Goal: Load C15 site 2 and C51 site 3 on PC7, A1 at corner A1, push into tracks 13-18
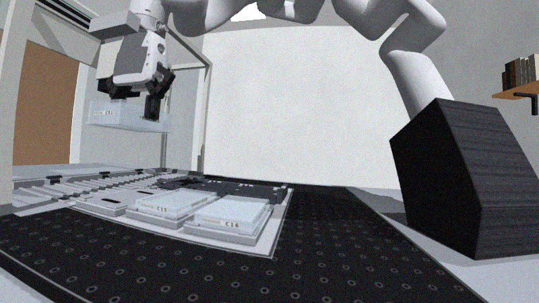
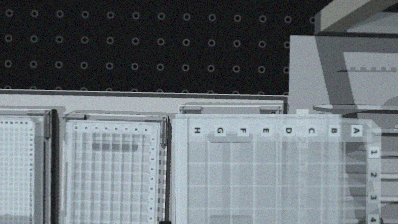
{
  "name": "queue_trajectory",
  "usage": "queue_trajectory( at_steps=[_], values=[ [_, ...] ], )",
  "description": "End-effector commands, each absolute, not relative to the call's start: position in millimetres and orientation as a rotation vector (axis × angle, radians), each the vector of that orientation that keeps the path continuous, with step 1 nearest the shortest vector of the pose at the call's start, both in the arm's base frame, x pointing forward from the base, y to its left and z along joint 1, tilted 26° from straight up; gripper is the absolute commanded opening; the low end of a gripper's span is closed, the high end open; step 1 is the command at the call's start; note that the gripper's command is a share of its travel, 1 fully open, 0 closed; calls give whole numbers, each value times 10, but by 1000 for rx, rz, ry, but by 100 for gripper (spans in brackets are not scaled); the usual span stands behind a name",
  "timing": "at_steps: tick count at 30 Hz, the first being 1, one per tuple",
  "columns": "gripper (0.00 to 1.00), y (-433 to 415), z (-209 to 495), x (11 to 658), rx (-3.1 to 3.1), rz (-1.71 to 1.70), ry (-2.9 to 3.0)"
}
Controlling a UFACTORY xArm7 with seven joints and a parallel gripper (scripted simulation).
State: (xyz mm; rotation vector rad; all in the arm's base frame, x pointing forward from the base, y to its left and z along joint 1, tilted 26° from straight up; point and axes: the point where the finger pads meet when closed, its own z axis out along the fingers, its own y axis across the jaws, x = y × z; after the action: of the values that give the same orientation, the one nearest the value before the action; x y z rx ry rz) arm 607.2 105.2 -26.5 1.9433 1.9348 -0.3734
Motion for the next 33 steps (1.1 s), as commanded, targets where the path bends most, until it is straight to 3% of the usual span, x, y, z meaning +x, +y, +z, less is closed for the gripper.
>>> queue_trajectory(
  at_steps=[1, 33],
  values=[
    [0, 1078, -235, 6087, 1942, -365, 1936],
    [0, -52, 303, 6032, 2508, -119, 965]
  ],
)
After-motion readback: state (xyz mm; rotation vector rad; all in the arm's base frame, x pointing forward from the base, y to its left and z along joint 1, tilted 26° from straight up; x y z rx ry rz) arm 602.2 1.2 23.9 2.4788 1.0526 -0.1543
